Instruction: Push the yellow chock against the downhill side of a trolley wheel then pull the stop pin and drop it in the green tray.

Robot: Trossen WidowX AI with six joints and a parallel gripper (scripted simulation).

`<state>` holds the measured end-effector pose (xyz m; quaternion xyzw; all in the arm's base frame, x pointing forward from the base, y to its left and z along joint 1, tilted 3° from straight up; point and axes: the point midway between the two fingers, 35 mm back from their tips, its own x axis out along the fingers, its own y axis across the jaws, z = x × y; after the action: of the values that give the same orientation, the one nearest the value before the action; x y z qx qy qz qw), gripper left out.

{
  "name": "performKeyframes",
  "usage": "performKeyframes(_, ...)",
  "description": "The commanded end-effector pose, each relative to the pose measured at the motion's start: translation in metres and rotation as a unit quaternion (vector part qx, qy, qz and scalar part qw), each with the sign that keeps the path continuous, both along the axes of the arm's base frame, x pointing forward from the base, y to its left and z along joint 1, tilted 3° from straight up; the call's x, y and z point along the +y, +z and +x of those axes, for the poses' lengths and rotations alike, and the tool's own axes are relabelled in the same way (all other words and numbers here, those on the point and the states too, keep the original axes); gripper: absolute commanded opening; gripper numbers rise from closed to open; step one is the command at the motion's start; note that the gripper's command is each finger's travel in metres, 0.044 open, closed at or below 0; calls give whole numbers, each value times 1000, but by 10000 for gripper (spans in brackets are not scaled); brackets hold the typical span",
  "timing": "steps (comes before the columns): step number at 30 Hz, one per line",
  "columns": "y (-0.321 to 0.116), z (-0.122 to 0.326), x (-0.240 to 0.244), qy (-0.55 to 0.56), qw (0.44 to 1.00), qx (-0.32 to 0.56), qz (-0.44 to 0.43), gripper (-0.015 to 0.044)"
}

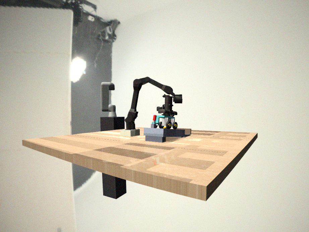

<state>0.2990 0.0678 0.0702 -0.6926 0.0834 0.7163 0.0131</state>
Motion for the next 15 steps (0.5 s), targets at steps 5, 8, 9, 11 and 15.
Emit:
performKeyframes(5, 5, 0, 1, 0, 1000, 0, -1, 190)
performKeyframes(8, 18, 1, 2, 1, 1000, 2, -3, 190)
performKeyframes(9, 22, 0, 3, 1, 1000, 2, -4, 190)
performKeyframes(11, 26, 0, 3, 1, 1000, 2, -4, 190)
performKeyframes(15, 38, 1, 5, 1, 1000, 2, -4, 190)
